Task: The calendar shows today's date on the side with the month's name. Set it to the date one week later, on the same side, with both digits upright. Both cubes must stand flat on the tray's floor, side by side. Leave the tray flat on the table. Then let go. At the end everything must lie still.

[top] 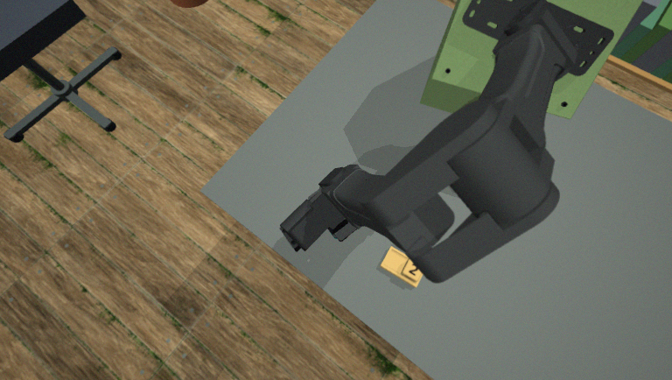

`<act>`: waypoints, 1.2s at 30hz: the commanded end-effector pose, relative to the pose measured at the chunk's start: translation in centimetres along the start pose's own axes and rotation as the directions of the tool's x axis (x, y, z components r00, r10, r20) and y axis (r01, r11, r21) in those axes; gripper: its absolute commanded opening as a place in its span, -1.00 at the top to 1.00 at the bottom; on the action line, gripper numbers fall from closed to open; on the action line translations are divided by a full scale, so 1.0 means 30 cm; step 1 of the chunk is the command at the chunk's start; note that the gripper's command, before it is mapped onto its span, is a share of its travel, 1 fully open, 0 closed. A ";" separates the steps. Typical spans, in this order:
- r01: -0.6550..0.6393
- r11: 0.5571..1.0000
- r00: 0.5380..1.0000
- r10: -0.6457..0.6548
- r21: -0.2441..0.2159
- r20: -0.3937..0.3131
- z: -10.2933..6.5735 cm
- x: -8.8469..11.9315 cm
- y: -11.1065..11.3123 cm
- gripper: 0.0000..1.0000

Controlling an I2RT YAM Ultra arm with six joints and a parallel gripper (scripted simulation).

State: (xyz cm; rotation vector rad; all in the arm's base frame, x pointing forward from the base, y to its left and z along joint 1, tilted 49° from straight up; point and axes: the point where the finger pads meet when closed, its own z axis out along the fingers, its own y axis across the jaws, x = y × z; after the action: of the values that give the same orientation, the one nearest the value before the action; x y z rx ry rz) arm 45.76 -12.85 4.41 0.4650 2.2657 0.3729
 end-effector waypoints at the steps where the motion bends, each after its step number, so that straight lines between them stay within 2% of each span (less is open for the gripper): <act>1: 0.002 1.000 1.000 -0.002 0.001 0.012 -0.006 -0.014 -0.001 0.37; 3: 0.002 1.000 1.000 -0.002 0.001 0.012 -0.006 -0.014 -0.001 0.37; 4: 0.002 1.000 1.000 -0.002 0.001 0.012 -0.006 -0.014 -0.001 0.30; 8: 0.002 1.000 1.000 -0.002 0.001 0.012 -0.006 -0.014 -0.001 0.30; 9: 0.002 1.000 1.000 -0.002 0.001 0.012 -0.006 -0.014 -0.001 0.22; 14: 0.002 1.000 1.000 -0.002 0.001 0.012 -0.006 -0.014 -0.001 0.14; 15: 0.002 1.000 1.000 -0.002 0.001 0.012 -0.006 -0.014 -0.001 0.07; 28: 0.002 1.000 1.000 -0.002 0.001 0.012 -0.008 -0.014 -0.001 0.07; 32: 0.002 1.000 1.000 -0.002 0.001 0.012 -0.031 -0.014 -0.001 0.07; 36: 0.002 1.000 1.000 -0.002 0.001 0.012 -0.082 -0.013 -0.001 0.07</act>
State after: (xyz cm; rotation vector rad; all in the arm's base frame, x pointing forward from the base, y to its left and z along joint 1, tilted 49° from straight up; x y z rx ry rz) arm 44.72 -12.60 5.05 0.4606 2.2708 0.3783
